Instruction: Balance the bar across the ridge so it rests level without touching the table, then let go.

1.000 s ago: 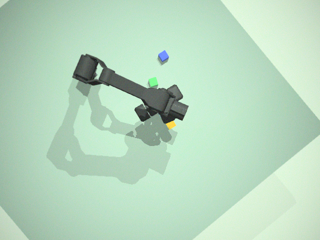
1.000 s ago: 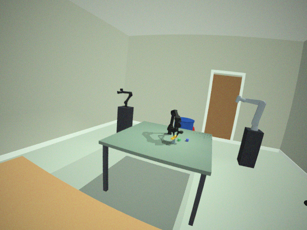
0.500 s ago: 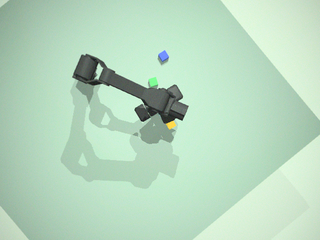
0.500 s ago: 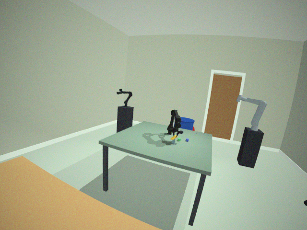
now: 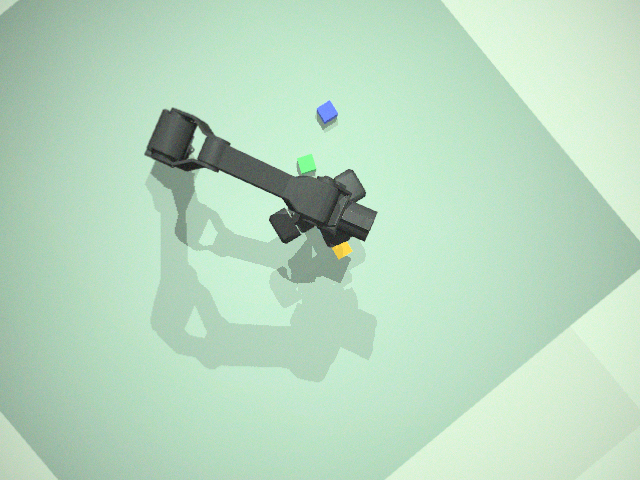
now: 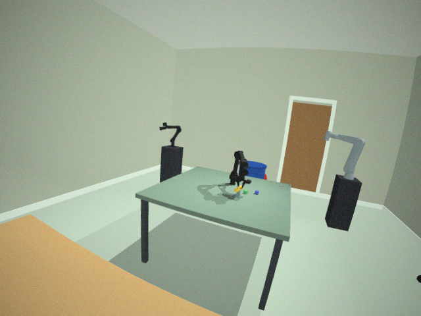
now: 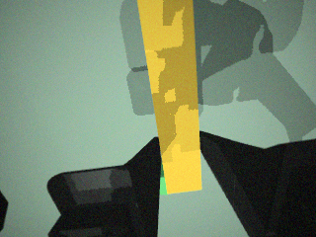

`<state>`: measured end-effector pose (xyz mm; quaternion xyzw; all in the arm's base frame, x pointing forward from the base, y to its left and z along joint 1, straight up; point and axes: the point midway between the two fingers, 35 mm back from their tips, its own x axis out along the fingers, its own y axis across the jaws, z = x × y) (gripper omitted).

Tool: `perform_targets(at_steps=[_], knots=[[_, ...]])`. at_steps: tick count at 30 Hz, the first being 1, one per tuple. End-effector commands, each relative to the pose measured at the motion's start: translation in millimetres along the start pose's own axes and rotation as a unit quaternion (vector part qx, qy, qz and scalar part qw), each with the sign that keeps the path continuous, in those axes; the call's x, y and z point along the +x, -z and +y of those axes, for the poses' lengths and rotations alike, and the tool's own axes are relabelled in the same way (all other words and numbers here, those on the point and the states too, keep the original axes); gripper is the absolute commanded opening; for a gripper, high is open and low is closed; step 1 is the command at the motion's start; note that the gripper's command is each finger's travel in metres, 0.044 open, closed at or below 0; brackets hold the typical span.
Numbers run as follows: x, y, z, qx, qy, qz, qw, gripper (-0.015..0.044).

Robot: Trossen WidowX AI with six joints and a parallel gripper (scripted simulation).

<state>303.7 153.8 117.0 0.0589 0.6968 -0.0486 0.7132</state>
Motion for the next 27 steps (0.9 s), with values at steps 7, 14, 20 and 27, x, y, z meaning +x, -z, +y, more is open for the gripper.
perform_targets(at_steps=[7, 14, 20, 27], knots=[[0.0, 0.0, 0.0, 0.000, 0.000, 0.000, 1.000, 0.0172], [0.0, 0.0, 0.0, 0.000, 0.000, 0.000, 1.000, 0.0173], [0.0, 0.0, 0.0, 0.000, 0.000, 0.000, 1.000, 0.0185], [0.0, 0.0, 0.0, 0.000, 0.000, 0.000, 1.000, 0.0185]])
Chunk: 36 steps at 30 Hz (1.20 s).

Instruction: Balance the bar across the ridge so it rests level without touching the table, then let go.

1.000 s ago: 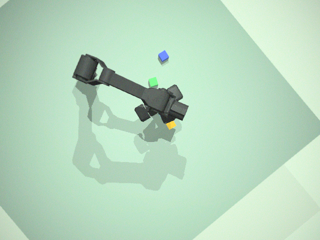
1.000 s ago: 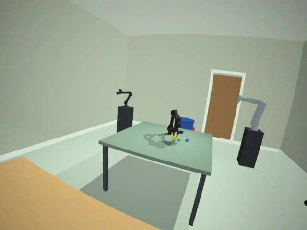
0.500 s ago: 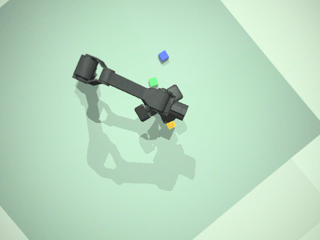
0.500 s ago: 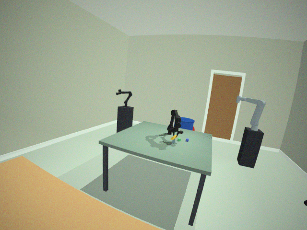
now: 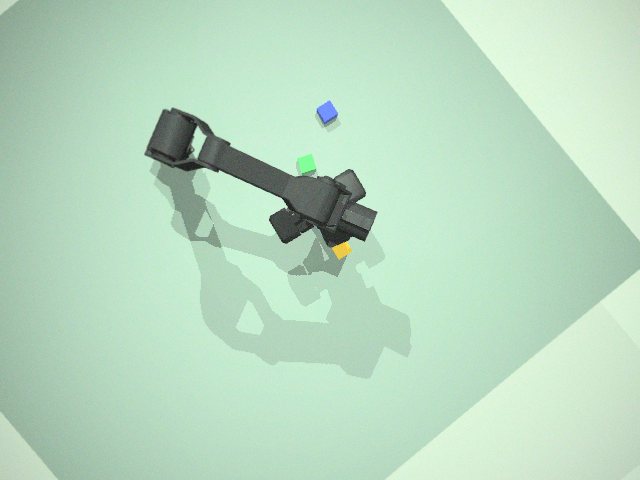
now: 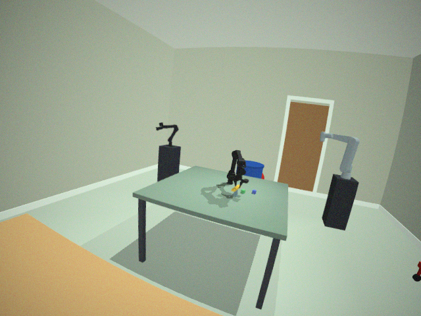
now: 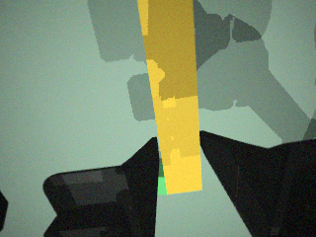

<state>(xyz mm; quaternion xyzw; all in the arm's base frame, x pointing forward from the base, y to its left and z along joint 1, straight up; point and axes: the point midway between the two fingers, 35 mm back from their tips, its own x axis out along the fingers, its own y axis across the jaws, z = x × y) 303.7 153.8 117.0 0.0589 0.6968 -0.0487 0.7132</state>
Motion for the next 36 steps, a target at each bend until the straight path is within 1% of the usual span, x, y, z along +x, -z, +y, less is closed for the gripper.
perform_targets(at_steps=[1, 9, 10, 13, 14, 20, 22, 36], knots=[[0.0, 0.0, 0.0, 0.000, 0.000, 0.000, 1.000, 0.0211], [0.0, 0.0, 0.0, 0.000, 0.000, 0.000, 1.000, 0.0421], [0.0, 0.0, 0.0, 0.000, 0.000, 0.000, 1.000, 0.0440], [-2.1, -0.3, 0.2, 0.000, 0.000, 0.000, 1.000, 0.0440], [-8.3, -1.2, 0.8, 0.000, -0.001, -0.001, 1.000, 0.0440], [-81.5, -1.6, 1.3, 0.000, -0.008, -0.011, 1.000, 0.0440], [-97.7, 0.6, -0.4, 0.000, -0.009, -0.013, 1.000, 0.0440], [-99.7, 1.0, -0.6, 0.000, -0.009, -0.013, 1.000, 0.0440]])
